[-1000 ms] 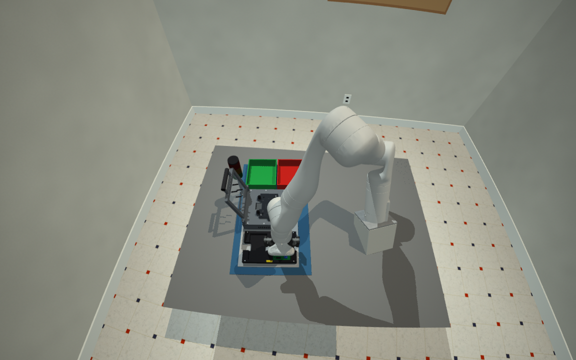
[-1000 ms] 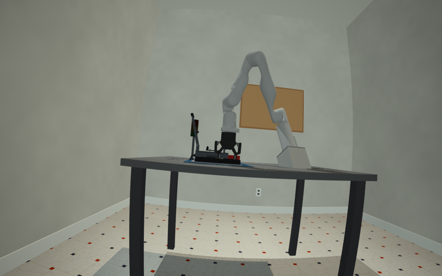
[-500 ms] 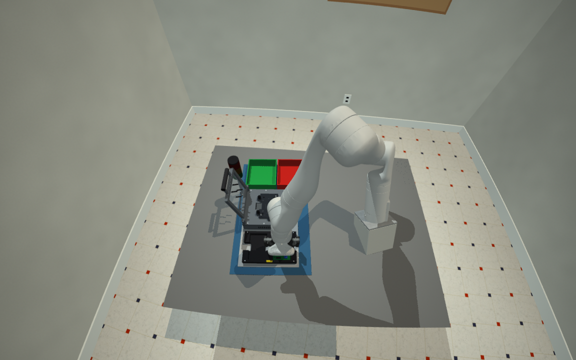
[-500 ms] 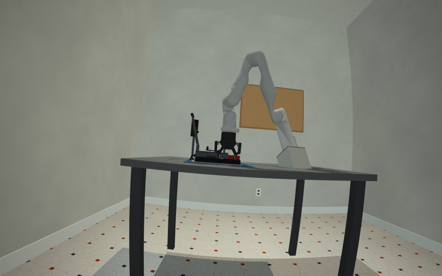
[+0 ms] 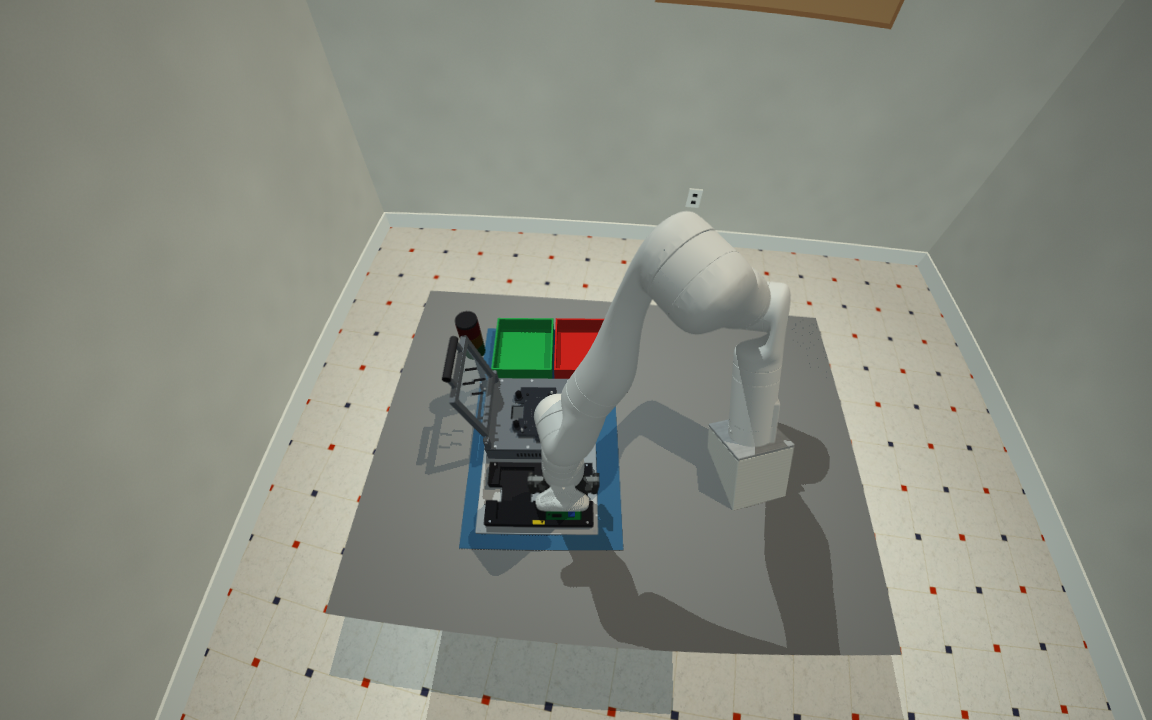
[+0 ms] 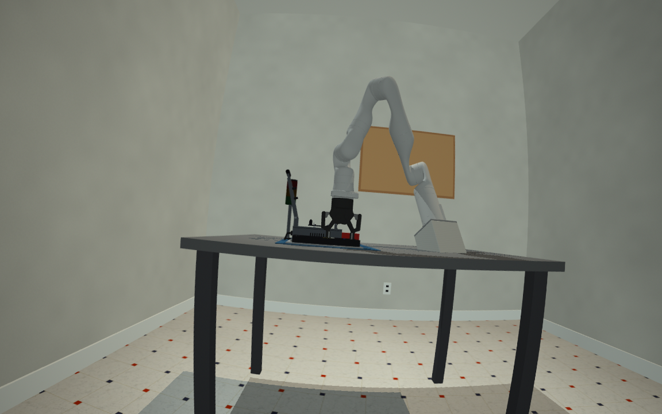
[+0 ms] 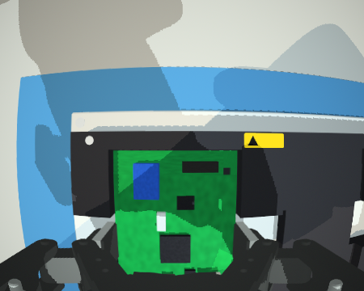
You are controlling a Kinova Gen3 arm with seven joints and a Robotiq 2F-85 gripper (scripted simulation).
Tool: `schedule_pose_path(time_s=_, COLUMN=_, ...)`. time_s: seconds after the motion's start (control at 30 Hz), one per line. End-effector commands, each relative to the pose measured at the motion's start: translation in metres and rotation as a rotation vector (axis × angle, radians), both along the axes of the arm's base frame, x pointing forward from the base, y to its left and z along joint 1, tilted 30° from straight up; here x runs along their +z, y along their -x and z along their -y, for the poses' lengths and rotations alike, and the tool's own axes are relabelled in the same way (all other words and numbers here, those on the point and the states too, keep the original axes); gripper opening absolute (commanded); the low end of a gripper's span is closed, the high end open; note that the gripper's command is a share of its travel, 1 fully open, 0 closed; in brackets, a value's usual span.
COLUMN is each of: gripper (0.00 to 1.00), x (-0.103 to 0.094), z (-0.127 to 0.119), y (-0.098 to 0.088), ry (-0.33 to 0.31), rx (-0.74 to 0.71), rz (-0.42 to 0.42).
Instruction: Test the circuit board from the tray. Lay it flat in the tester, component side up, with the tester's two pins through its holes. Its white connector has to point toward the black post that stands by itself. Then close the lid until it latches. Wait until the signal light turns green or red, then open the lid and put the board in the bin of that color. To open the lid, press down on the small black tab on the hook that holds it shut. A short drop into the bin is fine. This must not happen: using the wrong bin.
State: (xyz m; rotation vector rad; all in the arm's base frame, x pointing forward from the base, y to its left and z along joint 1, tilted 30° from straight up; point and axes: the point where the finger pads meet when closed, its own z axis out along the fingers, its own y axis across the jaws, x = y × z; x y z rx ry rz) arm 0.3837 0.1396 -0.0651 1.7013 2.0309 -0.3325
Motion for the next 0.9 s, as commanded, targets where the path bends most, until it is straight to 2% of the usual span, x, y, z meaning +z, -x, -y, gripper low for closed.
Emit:
schedule_pose_path(time_s=0.0, gripper=0.77, x=-0.0002, z=-0.0004, y=-0.0004, ry=-0.001, rx=0.001, rz=0.001)
schedule_pose_path(time_s=0.53, gripper=0.77, x=0.0004, z=-0.0007, y=-0.0002, ry=-0.001, rx=0.001, rz=0.001)
schedule_pose_path(time_s=0.87, gripper=0.77, x=0.0089, z=-0.0054, y=0.0017, ry=-0.001, rx=0.001, rz=0.001)
